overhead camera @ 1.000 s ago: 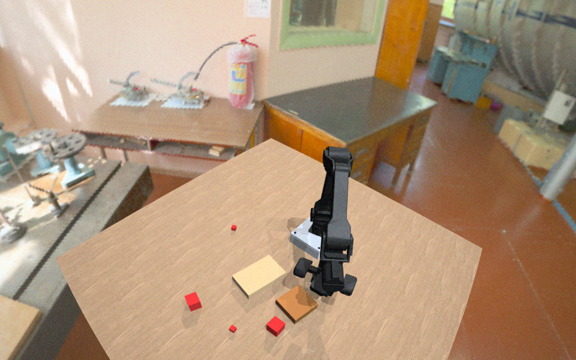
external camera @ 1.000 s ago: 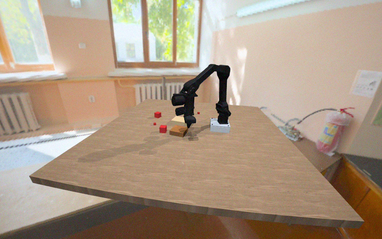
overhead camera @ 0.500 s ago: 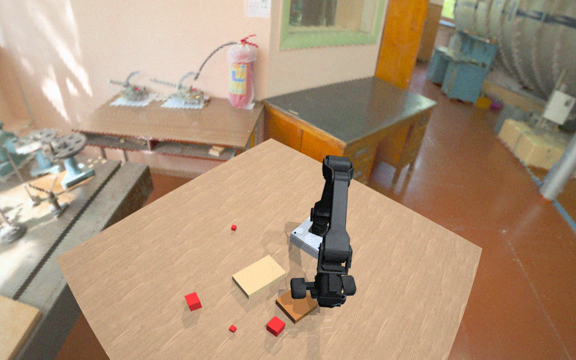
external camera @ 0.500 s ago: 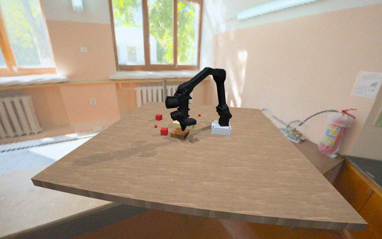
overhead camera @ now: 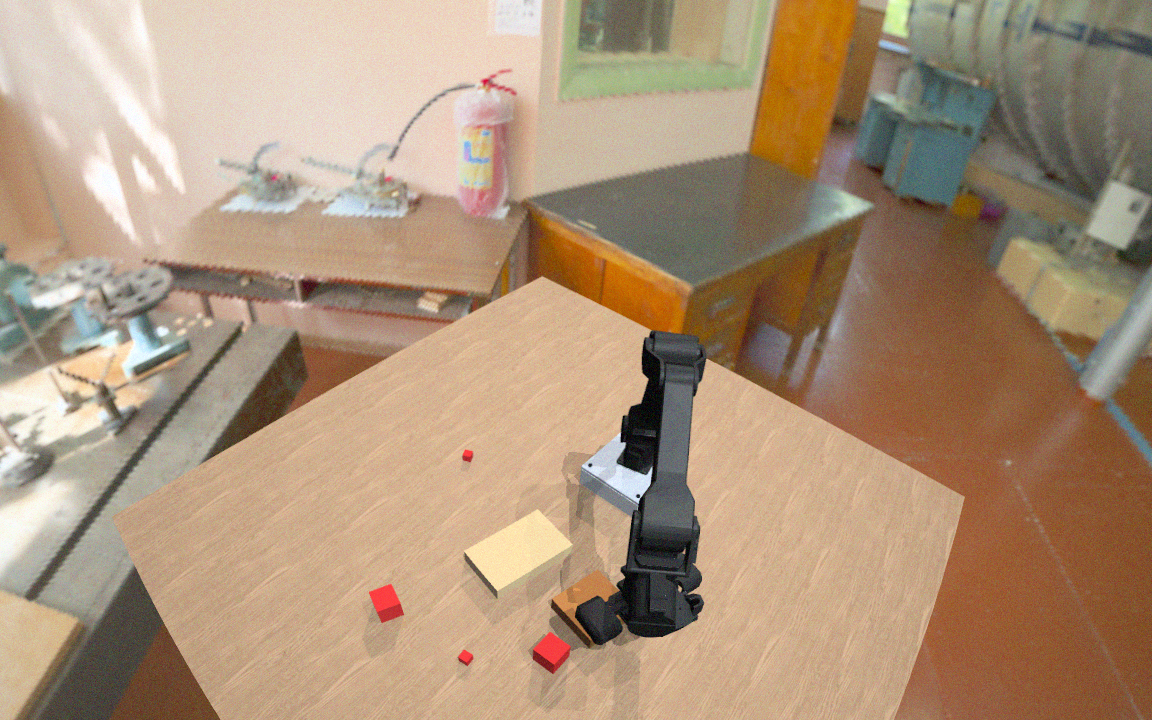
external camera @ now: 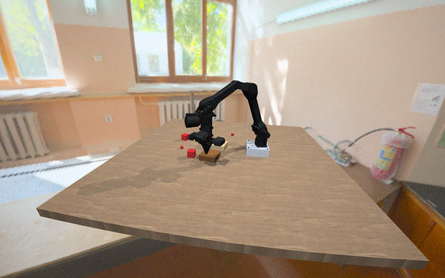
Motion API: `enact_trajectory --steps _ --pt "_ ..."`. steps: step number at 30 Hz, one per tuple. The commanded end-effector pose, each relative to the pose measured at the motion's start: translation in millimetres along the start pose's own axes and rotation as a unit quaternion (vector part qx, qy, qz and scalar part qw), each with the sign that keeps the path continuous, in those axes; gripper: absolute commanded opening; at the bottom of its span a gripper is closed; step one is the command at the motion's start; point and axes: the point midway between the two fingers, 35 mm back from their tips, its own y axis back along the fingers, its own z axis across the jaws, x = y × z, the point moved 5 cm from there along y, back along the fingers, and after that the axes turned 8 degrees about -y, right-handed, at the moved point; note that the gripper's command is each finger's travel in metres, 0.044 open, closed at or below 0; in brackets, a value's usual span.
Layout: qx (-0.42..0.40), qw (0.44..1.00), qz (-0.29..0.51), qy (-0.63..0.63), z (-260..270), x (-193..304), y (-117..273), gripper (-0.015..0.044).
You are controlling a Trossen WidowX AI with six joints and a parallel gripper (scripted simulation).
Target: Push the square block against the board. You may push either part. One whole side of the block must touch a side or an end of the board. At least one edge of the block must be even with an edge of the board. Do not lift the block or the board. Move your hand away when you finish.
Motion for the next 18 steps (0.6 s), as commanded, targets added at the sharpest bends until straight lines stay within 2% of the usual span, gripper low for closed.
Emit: enact_trajectory --steps 1,7,11,18 --pt "0.002 0.999 0.001 0.055 -7 -6 -1 0.0" --pt "0.002 0.998 0.001 0.057 -7 -6 -4 0.0" --pt "0.002 0.998 0.001 0.057 -7 -6 -53 0.0" --pt "0.002 0.998 0.001 0.057 -8 -5 -56 0.0"
